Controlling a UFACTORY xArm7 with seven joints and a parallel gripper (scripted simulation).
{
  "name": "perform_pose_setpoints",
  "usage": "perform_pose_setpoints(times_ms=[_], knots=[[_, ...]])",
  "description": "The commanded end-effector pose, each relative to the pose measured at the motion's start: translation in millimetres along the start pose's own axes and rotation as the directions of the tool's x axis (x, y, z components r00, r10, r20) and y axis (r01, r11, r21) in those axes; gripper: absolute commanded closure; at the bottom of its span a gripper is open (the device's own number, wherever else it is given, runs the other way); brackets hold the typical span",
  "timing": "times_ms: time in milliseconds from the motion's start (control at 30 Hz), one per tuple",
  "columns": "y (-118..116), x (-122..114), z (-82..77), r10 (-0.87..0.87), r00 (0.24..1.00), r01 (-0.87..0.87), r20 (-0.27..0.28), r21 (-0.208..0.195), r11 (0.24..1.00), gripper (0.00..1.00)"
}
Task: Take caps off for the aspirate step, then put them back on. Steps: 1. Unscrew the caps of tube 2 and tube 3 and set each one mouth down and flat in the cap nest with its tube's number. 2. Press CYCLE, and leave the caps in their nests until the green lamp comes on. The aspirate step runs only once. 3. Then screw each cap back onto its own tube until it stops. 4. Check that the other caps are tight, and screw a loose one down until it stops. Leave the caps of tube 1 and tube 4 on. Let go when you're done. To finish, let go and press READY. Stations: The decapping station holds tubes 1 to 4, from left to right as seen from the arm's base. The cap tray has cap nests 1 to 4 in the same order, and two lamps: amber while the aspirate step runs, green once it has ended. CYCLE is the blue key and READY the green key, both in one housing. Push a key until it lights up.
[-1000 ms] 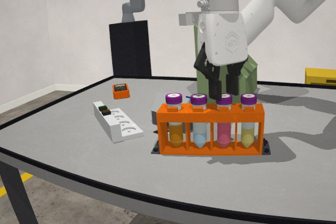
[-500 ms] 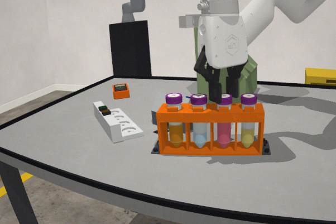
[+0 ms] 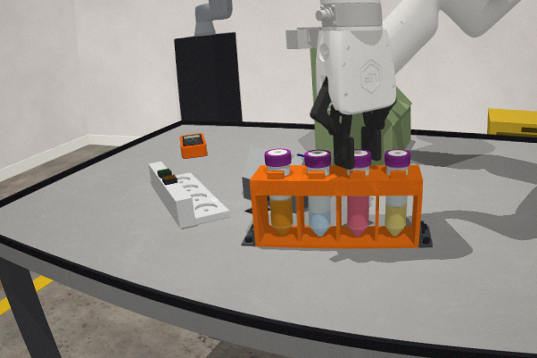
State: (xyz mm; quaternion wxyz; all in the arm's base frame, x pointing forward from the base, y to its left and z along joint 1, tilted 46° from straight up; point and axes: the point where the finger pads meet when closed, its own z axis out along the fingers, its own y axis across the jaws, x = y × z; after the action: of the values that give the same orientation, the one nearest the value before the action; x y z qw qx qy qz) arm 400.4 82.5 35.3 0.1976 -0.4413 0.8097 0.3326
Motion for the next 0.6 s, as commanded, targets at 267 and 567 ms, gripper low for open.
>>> perform_pose_setpoints(times_ms=[267, 567], knots=[[-1.8, -0.2, -1.9, 0.000, 1.000, 0.000, 0.001, 0.005, 1.000, 1.00], [-1.8, -0.2, -2.0, -0.149, 0.989, 0.149, 0.001, 0.006, 0.989, 1.00]])
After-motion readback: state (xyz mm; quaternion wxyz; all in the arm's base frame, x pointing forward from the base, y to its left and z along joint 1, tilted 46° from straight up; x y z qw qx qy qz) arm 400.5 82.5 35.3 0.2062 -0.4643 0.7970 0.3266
